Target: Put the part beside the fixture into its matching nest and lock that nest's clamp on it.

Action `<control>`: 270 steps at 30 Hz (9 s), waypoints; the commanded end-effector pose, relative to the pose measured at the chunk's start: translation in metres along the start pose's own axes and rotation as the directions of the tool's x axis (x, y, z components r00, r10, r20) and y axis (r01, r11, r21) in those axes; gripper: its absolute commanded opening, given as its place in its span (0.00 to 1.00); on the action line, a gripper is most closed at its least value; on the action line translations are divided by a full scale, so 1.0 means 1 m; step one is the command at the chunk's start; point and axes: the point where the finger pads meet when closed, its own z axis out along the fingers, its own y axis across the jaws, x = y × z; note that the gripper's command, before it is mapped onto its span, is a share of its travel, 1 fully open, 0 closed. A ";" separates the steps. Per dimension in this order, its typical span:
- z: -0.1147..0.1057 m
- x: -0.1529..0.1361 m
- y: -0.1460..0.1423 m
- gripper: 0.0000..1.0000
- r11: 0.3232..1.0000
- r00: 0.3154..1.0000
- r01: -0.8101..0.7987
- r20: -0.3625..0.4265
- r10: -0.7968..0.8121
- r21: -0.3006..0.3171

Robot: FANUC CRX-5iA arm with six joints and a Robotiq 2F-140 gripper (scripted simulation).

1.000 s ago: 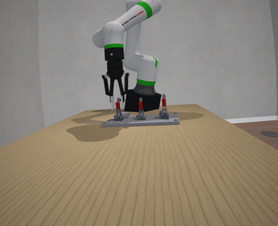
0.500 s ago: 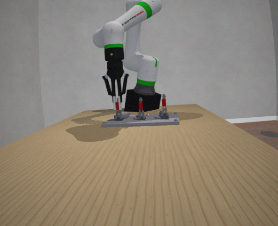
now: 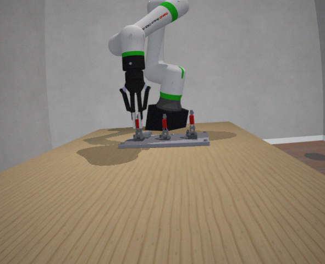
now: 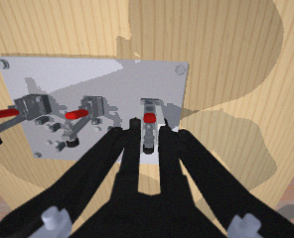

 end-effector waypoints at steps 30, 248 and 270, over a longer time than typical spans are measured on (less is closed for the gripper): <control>0.000 0.002 0.000 0.00 1.000 1.000 0.000 0.000 0.000 0.000; -0.023 0.050 0.000 0.00 1.000 1.000 0.000 0.000 0.000 0.000; -0.023 0.050 0.000 0.00 1.000 1.000 0.000 0.000 0.000 0.000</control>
